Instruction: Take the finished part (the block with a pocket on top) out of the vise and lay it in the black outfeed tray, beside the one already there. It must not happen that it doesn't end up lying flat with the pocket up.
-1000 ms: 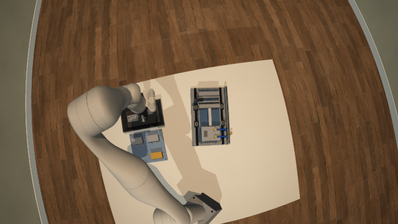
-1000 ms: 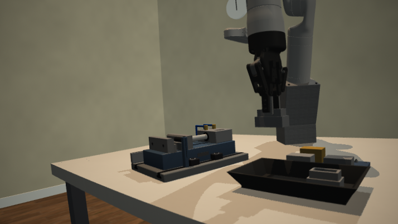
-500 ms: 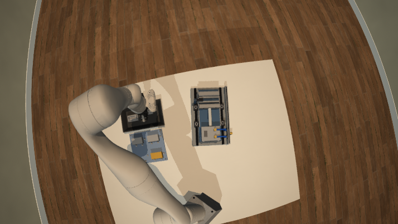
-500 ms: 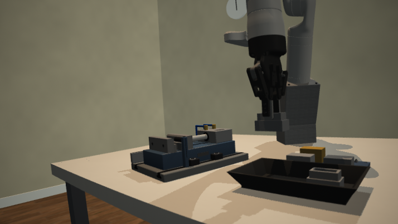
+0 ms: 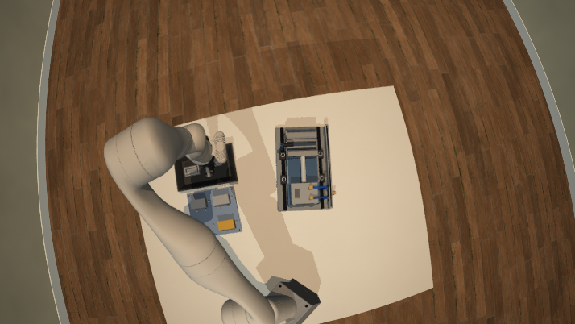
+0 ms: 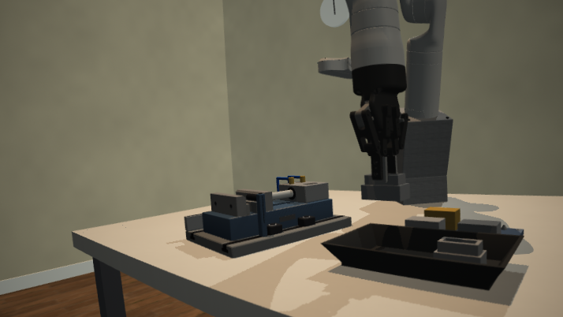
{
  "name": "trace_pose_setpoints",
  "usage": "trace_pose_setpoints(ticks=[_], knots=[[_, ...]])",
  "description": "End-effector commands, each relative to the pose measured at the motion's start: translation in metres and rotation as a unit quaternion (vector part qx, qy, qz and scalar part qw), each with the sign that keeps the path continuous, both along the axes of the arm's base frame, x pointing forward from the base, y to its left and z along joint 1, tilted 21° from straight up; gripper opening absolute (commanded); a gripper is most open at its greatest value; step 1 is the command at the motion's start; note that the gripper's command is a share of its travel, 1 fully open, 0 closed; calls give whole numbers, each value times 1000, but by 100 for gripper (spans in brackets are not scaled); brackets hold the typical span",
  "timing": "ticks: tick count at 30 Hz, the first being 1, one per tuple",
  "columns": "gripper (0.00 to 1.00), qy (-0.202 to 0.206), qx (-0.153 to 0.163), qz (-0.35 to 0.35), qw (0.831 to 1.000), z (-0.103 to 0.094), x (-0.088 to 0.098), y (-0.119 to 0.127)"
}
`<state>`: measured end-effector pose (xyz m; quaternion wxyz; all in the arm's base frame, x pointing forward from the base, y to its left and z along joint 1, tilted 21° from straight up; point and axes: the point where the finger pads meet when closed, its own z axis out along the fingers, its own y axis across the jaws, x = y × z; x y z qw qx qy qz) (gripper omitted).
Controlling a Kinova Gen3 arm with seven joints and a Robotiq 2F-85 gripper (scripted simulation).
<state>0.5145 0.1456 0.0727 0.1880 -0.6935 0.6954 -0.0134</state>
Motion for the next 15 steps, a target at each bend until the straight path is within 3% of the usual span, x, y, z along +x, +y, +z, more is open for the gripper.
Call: trace_pose_setpoints(ticks=[1,15], knots=[[0,1,2,-6,1000,-6,3,3],[0,1,2,-6,1000,-31,10,9]])
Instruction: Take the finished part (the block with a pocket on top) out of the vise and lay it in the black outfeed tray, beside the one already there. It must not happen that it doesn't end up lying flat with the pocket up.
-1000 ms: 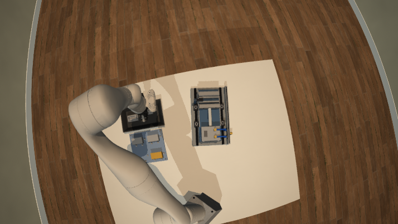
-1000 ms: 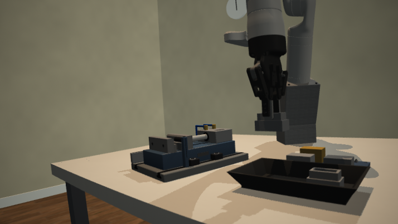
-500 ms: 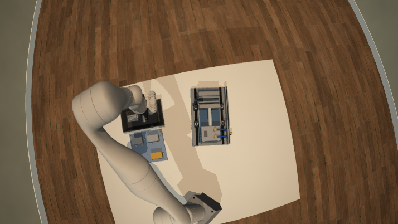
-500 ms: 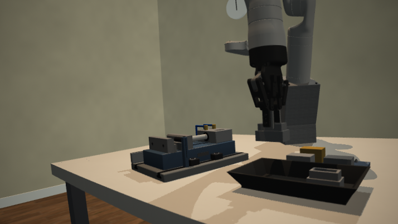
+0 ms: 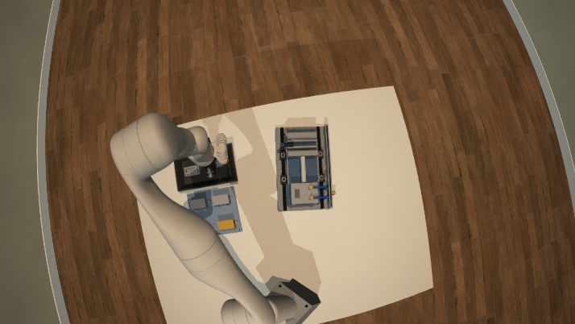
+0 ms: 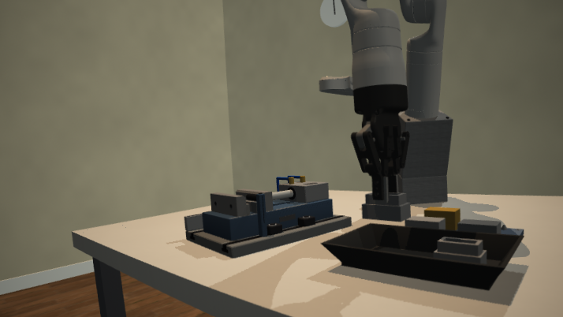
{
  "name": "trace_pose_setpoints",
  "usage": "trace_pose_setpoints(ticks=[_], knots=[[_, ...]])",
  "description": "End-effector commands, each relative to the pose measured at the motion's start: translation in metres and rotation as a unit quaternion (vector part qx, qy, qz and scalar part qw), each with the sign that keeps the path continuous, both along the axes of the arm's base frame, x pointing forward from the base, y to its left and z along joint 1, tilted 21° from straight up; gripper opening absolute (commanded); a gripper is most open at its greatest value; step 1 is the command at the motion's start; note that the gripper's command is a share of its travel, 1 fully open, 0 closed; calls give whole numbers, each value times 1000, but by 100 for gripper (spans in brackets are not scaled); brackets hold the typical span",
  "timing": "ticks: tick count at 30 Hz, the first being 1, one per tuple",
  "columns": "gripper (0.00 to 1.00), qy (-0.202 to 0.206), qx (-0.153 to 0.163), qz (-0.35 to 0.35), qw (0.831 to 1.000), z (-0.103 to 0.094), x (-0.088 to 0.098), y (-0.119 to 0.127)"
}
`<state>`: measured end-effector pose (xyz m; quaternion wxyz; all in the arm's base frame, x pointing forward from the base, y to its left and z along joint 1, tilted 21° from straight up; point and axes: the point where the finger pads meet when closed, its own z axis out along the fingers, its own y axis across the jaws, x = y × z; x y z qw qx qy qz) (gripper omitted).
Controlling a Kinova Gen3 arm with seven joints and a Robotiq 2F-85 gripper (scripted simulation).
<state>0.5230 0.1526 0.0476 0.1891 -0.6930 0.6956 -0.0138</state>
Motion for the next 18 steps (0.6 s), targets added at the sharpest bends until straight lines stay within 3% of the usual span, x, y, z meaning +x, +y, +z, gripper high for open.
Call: trace_pose_setpoints(ticks=[1,18], knots=[[0,2,2,-5,1000,-5,2,2],[0,2,2,-5,1000,-29,9,9]])
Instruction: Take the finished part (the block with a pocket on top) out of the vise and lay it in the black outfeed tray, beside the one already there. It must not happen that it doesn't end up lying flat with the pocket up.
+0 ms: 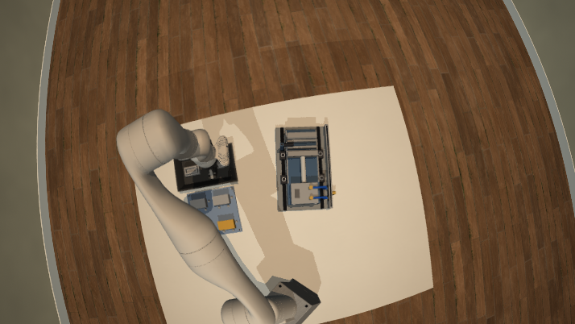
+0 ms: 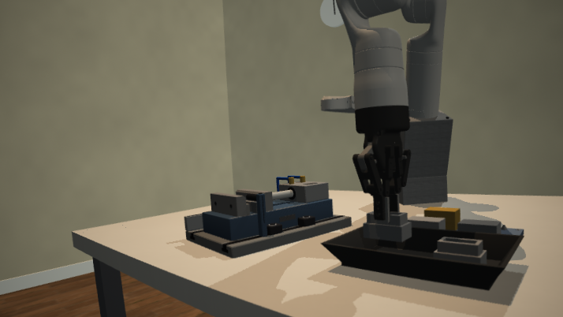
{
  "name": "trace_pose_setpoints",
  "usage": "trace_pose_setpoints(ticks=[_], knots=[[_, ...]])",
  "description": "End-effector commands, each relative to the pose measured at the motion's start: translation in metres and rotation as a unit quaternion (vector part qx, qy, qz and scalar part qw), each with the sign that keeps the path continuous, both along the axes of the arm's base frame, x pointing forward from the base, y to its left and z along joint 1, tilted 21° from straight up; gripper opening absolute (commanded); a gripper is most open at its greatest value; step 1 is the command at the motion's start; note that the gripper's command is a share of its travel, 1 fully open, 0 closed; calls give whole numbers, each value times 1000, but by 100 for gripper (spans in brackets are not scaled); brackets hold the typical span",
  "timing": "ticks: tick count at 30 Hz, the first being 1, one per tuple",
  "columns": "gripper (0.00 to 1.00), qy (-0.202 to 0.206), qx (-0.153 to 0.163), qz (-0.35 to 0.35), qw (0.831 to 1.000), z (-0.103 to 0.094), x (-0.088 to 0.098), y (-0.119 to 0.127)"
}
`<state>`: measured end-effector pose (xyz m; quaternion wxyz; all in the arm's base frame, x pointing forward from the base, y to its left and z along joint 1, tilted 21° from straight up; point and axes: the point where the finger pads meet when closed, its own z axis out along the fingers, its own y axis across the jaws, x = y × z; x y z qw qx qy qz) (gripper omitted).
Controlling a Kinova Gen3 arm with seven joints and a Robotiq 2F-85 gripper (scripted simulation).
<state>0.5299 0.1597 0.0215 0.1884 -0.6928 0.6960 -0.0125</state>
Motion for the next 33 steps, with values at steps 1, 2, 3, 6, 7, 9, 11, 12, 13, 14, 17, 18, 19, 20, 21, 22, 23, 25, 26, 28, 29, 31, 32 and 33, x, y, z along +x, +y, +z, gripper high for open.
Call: trace_pose_setpoints(ticks=[1,2,3,6,7,9,11,12,13,14,17,18,19,20,21,22,23,25,26,28,29,31,32,33], knots=[[0,1,1,-5,1000,-4,2,2],[0,0,1,-5,1000,-5,2,2],[0,0,1,-5,1000,-6,3,2],[0,0,1,-5,1000,-9,3,3],[0,0,1,-5,1000,-9,4,3],[0,1,1,-5,1000,-11,4,4],[0,1,1,-5,1000,-12,4,4],[0,1,1,-5,1000,-12,4,4],[0,1,1,-5,1000,-13,4,4],[0,2,1,-5,1000,-13,4,4],[0,2,1,-5,1000,-14,4,4],[0,3,1,-5,1000,-14,3,4],[0,2,1,-5,1000,-14,3,4],[0,2,1,-5,1000,-14,4,4],[0,2,1,-5,1000,-14,4,4],[0,2,1,-5,1000,-14,4,4],[0,2,1,-5,1000,-15,3,4],[0,2,1,-5,1000,-14,3,4],[0,2,1,-5,1000,-14,3,4],[0,2,1,-5,1000,-14,4,4],[0,2,1,-5,1000,-14,4,4],[0,2,1,-5,1000,-14,4,4],[0,2,1,-5,1000,-14,4,4],[0,2,1,-5,1000,-14,4,4]])
